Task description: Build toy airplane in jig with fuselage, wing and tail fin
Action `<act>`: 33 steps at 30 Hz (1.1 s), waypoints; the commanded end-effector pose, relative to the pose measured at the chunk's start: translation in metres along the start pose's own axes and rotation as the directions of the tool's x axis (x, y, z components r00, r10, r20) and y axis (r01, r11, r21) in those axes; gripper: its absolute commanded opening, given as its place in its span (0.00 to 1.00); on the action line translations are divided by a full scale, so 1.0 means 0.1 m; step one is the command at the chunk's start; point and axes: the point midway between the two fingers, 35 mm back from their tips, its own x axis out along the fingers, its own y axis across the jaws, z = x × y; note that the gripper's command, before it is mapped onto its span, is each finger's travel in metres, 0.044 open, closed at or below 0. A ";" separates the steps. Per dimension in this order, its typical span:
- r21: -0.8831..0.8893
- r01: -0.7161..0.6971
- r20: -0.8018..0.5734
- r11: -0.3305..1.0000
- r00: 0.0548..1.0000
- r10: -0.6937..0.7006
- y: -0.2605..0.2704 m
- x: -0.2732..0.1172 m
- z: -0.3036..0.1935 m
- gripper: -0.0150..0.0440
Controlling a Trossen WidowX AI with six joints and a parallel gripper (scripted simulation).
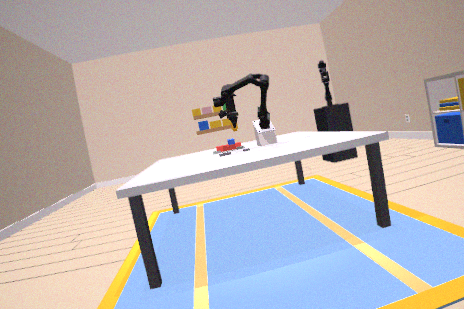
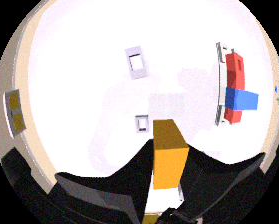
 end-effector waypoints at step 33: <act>0.025 0.017 0.002 1.000 1.000 -0.017 -0.80 0.05 0.66 0.25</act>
